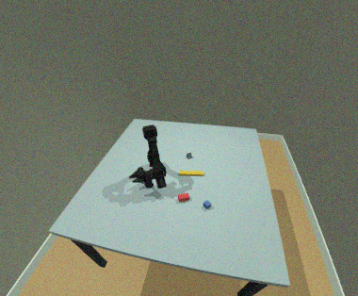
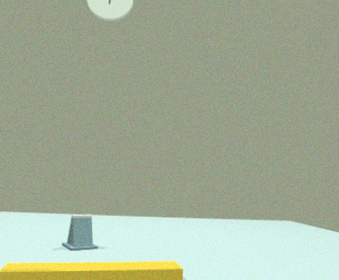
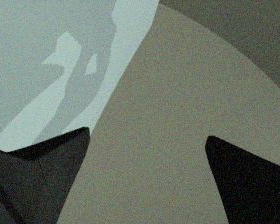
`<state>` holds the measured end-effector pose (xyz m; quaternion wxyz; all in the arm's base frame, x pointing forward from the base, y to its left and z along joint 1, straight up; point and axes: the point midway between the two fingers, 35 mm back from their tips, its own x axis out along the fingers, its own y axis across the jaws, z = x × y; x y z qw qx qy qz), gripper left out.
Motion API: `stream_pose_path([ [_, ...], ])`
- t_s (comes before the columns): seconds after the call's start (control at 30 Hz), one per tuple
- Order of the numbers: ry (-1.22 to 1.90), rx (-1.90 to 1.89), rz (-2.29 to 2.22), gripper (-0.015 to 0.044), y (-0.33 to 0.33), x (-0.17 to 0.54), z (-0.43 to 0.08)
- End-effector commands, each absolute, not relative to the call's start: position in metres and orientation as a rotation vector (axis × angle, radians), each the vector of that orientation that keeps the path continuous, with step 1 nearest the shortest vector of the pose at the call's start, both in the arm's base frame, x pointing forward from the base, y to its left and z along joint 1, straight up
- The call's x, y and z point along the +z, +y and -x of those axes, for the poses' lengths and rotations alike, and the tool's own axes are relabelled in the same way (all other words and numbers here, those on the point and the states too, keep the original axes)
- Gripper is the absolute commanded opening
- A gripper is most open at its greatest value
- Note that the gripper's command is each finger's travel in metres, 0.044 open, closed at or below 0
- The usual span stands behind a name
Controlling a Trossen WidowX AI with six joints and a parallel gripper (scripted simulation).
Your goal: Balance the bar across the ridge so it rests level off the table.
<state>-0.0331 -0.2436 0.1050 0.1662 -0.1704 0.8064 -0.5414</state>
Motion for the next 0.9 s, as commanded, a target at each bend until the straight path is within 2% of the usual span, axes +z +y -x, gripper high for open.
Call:
stream_pose_path([
  [0.0, 2.294, -1.539, 0.483, 0.0374, -0.244, 0.105, 0.032],
  [0.07, 2.279, -1.520, 0.463, 0.0321, -0.246, 0.103, 0.026],
  [0.1, 2.268, -1.505, 0.448, 0.0315, -0.247, 0.101, 0.021],
  [0.87, 2.000, -1.012, 0.212, 0.0315, -0.241, 0.078, -0.118],
])
